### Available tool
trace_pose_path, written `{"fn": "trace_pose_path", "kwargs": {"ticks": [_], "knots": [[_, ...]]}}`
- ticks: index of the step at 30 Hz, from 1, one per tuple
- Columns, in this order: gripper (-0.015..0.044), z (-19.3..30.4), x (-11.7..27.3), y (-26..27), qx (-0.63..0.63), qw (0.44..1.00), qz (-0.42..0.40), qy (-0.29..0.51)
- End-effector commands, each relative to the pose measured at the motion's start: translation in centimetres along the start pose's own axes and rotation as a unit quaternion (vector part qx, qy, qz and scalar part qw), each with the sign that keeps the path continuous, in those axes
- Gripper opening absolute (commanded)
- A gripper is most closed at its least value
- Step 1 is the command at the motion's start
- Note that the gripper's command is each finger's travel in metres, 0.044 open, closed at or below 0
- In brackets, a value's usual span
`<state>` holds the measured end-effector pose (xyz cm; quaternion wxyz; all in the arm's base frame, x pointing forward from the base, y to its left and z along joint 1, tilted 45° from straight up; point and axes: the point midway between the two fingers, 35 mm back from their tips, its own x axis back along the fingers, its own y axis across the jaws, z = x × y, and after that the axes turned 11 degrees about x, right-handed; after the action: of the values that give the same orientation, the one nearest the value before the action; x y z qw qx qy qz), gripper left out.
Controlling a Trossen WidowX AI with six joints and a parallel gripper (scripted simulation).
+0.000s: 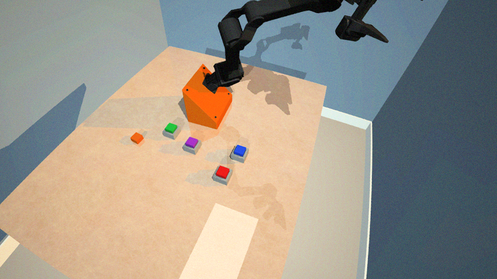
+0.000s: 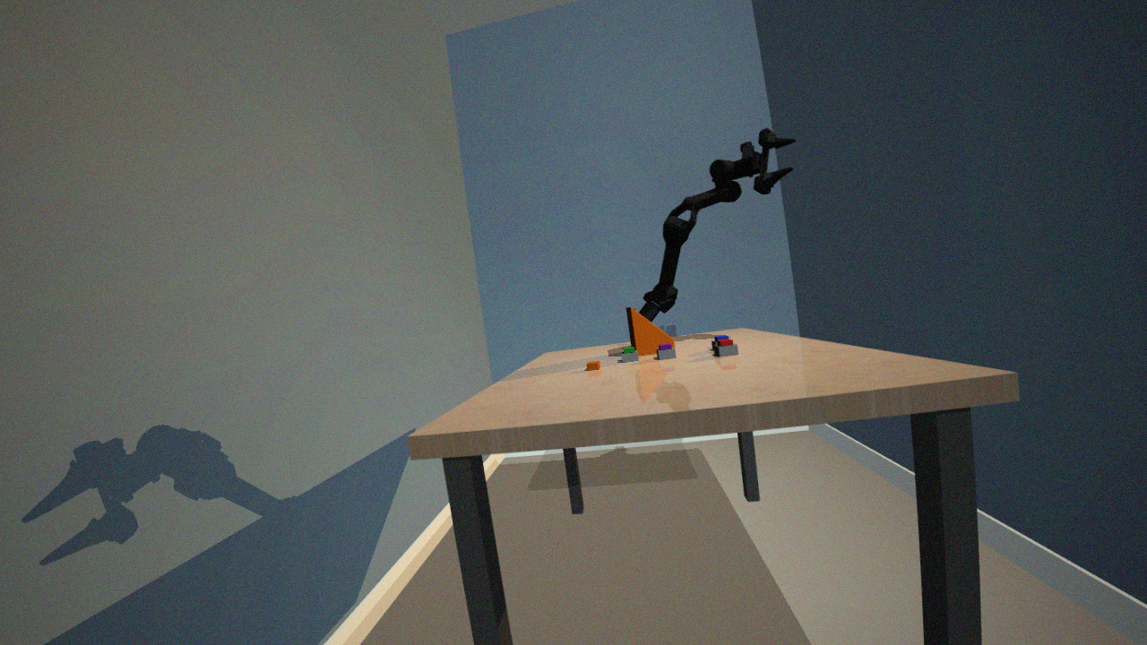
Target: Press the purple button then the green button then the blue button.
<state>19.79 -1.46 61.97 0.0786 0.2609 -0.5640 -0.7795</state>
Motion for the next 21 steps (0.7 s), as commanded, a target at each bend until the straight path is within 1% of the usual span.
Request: {"fn": "trace_pose_path", "kwargs": {"ticks": [1,3,6,8,11,15,18,21], "knots": [[0.0400,0.1,0.1,0.2,0.007,1.000,-0.004,-0.003],[0.0400,1.2,1.0,1.5,0.063,0.997,-0.038,-0.025],[0.0400,4.4,2.7,3.8,0.192,0.973,-0.104,-0.070],[0.0400,7.0,3.3,4.6,0.278,0.946,-0.141,-0.093],[0.0400,11.4,3.5,4.7,0.404,0.889,-0.182,-0.117],[0.0400,17.2,1.8,2.4,0.561,0.791,-0.209,-0.125],[0.0400,20.6,-0.8,-0.9,0.666,0.708,-0.207,-0.112],[0.0400,22.5,-3.8,-5.1,0.748,0.630,-0.190,-0.086]]}}
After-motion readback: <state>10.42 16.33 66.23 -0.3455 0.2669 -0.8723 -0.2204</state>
